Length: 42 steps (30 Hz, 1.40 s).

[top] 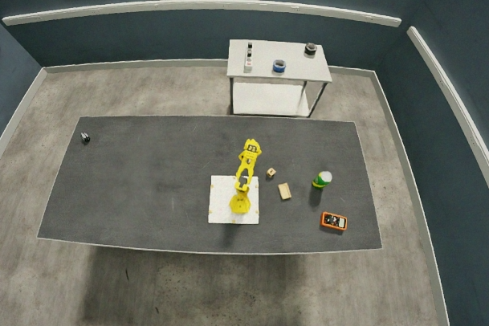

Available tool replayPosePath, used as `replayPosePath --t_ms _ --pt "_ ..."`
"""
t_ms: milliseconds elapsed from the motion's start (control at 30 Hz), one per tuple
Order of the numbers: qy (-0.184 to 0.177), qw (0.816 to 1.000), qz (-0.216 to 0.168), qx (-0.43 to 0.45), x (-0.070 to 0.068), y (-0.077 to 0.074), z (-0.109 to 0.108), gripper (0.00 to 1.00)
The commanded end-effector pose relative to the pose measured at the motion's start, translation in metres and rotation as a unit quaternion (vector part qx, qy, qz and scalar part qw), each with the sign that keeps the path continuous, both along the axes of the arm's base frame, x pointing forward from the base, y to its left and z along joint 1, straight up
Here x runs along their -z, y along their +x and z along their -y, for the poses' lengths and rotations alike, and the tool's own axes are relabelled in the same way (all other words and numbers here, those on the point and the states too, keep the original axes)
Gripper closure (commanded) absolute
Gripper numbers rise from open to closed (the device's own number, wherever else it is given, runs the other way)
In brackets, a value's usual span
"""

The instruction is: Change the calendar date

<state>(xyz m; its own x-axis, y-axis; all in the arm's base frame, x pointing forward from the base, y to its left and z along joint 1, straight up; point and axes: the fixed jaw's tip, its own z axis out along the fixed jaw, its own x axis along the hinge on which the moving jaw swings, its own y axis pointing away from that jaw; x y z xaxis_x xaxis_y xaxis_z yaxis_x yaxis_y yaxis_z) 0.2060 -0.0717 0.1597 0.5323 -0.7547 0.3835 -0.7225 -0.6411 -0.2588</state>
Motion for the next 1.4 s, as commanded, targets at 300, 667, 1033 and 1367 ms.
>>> replayPosePath --t_ms 300,667,1033,1367 --pt "0.102 0.976 0.033 0.192 0.004 0.002 -0.007 0.65" --pt "0.185 0.917 0.056 0.350 0.006 0.004 -0.013 0.65" --pt "0.270 0.810 0.079 0.514 0.008 0.007 -0.020 0.65" --pt "0.333 0.691 0.093 0.635 0.010 0.011 -0.025 0.65"
